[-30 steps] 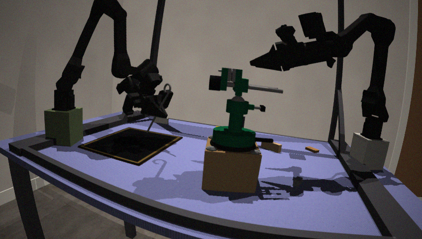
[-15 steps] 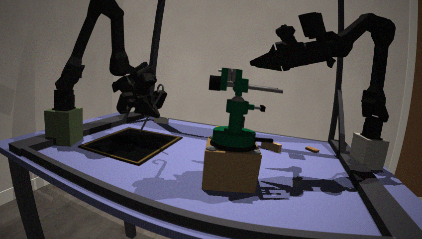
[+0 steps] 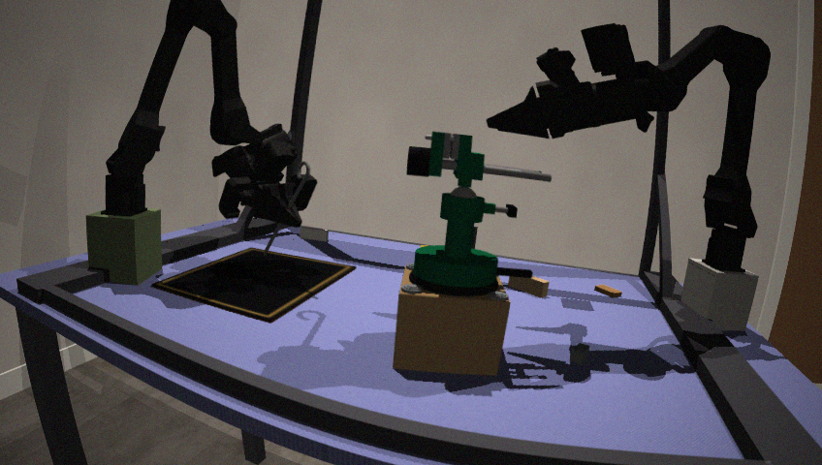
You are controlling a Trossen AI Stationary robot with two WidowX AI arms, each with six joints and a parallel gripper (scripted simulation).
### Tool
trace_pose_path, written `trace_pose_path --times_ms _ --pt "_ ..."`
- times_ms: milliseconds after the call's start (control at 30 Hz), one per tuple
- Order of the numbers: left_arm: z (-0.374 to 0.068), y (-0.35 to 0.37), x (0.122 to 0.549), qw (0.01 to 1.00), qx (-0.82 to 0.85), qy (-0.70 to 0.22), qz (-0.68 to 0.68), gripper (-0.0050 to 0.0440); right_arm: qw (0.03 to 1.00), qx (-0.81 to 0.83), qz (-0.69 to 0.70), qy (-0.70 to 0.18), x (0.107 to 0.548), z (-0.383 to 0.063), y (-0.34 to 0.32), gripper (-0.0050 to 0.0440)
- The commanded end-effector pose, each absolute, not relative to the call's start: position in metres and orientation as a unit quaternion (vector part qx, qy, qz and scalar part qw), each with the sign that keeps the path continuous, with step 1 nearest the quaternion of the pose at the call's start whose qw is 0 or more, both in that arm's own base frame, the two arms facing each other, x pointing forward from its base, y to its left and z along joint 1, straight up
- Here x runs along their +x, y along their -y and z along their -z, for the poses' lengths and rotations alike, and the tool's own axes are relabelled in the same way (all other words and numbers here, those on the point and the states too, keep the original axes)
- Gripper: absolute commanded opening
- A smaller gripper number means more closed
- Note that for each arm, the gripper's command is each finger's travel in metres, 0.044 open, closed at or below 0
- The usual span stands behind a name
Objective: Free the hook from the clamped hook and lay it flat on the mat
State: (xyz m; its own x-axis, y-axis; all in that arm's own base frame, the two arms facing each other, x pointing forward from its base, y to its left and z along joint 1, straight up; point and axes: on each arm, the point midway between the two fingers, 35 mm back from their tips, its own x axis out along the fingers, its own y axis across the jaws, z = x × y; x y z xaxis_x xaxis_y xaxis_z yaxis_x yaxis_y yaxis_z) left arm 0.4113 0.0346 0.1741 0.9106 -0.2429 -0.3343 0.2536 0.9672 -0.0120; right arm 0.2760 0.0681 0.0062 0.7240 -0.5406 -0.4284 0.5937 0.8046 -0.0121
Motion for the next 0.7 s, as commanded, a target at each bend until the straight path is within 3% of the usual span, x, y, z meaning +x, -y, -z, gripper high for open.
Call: trace_pose_path --times_ms 0,667 --pt "-0.184 -0.035 0.413 0.979 0.023 -0.158 0.128 0.0440 0.928 0.075 0.305 -0.202 0.278 -0.011 -0.071 0.0000" --pt "-0.184 -0.035 0.413 0.979 0.023 -0.158 0.128 0.0440 0.928 0.074 0.305 -0.202 0.281 0.011 -0.073 0.0000"
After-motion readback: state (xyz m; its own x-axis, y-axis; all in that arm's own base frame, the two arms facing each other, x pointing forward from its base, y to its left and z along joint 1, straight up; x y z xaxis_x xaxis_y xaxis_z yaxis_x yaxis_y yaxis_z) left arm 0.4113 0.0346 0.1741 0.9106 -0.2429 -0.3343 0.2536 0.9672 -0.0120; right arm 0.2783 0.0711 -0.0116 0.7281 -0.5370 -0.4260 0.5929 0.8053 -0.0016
